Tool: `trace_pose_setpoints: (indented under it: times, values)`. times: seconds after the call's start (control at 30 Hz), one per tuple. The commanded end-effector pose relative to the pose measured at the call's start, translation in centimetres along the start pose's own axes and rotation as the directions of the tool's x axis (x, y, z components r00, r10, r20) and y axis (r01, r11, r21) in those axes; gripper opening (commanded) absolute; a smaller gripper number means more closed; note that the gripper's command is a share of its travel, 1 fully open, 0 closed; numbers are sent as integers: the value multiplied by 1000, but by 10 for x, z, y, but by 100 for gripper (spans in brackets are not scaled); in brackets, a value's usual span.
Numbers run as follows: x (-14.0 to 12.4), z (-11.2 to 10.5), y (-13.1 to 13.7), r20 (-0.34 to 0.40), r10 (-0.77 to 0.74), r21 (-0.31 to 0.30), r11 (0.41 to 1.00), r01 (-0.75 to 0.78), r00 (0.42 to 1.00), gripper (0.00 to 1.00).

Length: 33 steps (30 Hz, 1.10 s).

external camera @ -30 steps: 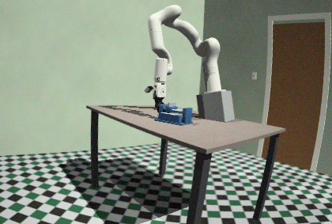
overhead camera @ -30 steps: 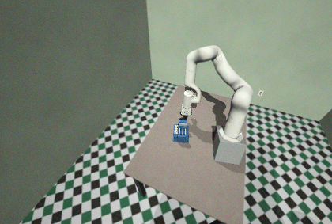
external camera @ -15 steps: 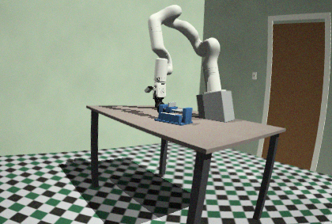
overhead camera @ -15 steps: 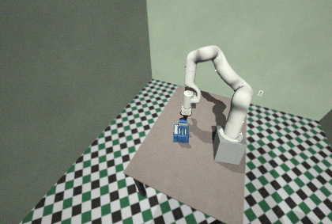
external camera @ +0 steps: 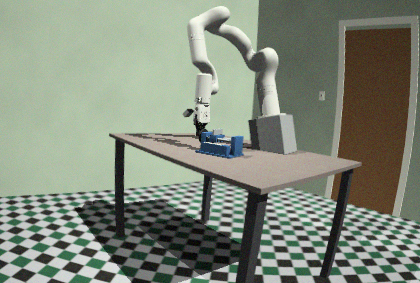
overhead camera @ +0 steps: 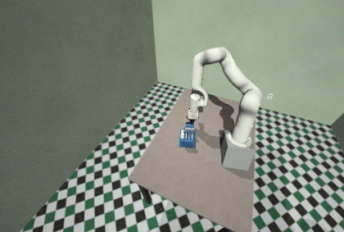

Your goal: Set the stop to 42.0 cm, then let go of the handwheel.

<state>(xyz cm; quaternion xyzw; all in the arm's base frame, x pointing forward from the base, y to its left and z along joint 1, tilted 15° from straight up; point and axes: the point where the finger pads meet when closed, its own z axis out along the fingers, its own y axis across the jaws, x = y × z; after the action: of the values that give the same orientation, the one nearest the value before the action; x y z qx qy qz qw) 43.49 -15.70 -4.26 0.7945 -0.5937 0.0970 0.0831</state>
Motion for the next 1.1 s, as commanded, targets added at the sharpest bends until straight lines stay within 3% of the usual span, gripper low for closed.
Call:
trace_pose_setpoints:
  times: [0.0,1.07]
  values:
    - [0,-1,-1,-1,0,1,1000,0,1000,6]
    - [0,-7,-6,-1,0,1,1000,0,1000,6]
